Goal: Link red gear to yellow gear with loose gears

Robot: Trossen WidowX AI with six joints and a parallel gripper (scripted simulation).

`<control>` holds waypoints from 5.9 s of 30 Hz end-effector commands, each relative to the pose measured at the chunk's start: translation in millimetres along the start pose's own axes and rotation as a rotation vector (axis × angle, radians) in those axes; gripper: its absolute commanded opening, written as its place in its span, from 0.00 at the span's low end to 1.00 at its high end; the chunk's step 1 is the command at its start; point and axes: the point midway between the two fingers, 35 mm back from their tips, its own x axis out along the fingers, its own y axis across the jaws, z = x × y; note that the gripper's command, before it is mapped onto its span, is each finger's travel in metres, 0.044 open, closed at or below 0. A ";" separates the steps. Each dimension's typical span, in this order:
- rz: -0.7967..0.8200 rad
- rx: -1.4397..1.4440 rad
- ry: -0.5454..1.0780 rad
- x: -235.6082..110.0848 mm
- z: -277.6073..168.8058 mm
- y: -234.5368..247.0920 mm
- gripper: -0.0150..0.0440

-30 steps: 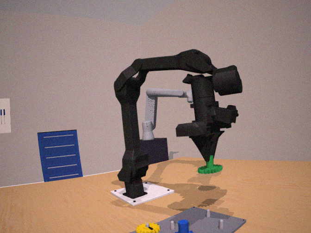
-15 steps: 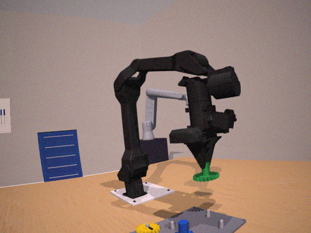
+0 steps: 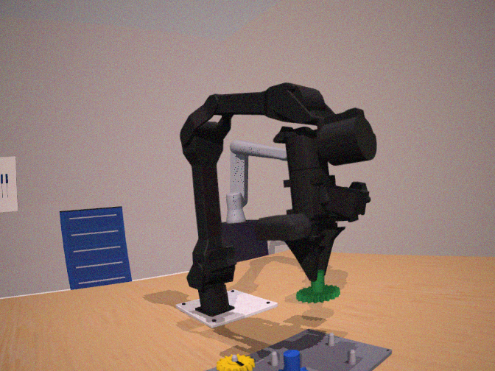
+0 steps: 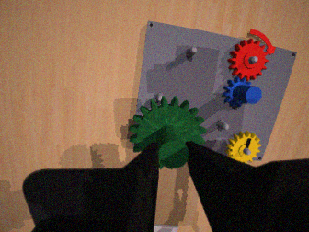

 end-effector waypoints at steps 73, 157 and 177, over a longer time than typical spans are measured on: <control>-0.010 0.428 0.011 29.0 -19.3 -86.7 0.25; -0.011 0.613 0.010 80.3 -20.6 -86.9 0.25; -0.010 0.530 0.010 61.1 -18.6 -87.5 0.49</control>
